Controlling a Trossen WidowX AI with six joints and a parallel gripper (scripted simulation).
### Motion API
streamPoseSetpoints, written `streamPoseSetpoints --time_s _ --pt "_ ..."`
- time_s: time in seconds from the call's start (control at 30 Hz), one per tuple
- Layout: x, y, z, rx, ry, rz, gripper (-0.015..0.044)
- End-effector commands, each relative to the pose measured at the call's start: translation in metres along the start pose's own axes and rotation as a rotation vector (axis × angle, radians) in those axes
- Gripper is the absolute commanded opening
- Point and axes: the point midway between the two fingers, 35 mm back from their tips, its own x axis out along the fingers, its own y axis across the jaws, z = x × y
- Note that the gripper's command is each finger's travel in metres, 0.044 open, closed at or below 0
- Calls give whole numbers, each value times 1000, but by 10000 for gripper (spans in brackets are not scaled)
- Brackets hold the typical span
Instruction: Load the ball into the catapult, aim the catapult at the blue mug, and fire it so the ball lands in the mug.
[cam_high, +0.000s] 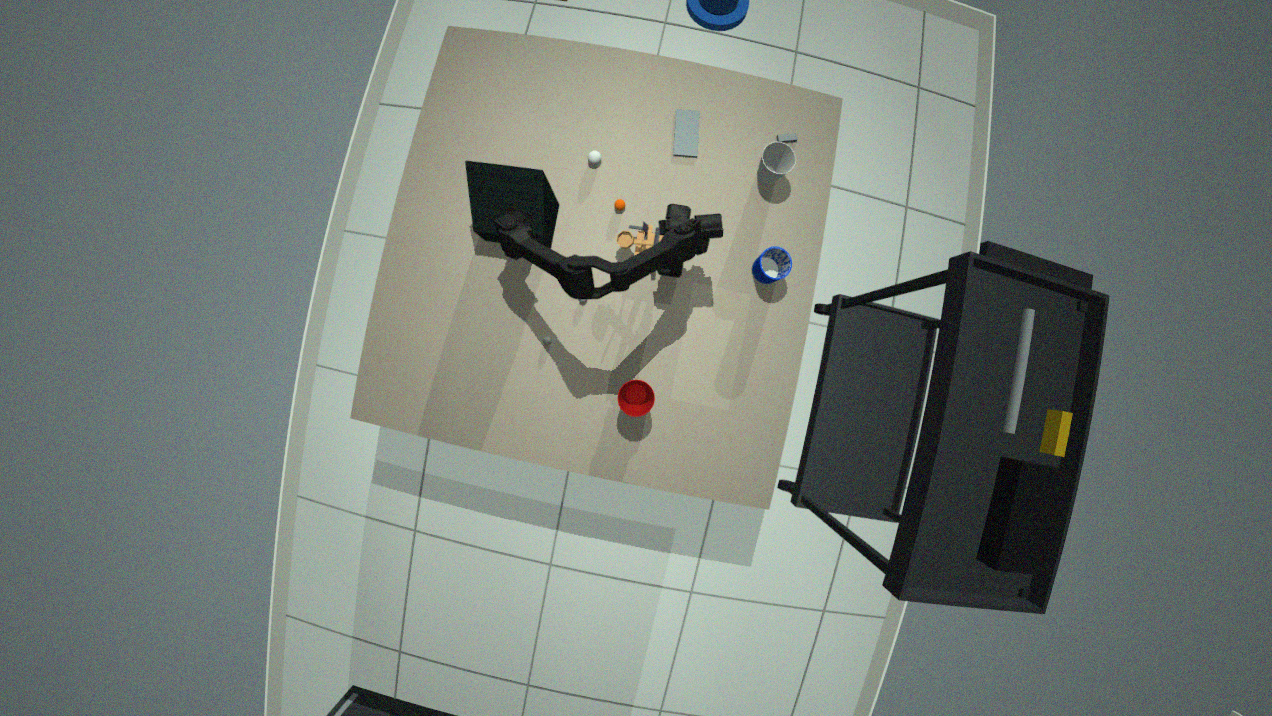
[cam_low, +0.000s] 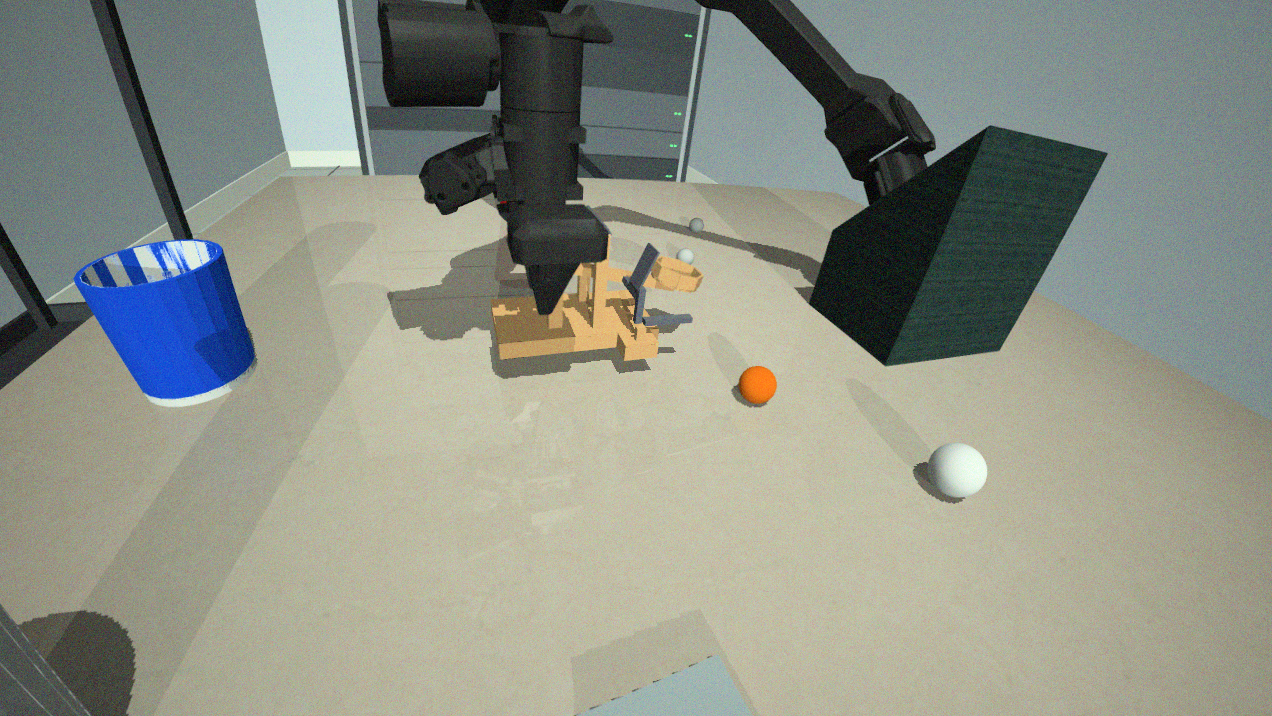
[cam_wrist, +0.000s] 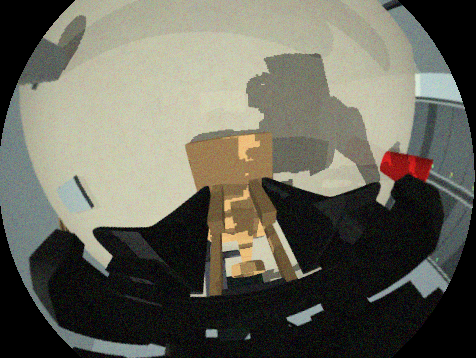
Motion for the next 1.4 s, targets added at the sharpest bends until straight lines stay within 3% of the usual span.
streamPoseSetpoints --time_s 0.0,0.43,0.9,1.0,1.17,1.37 --pt "5 1 0 -9 -3 -2 0" --pt "13 0 0 0 0 -1 0" --pt "13 0 0 0 0 -1 368" --pt "-10 1 2 -1 -1 3 440" --pt "-85 1 0 -2 -1 5 440" --pt "-69 3 2 -9 -8 4 440"
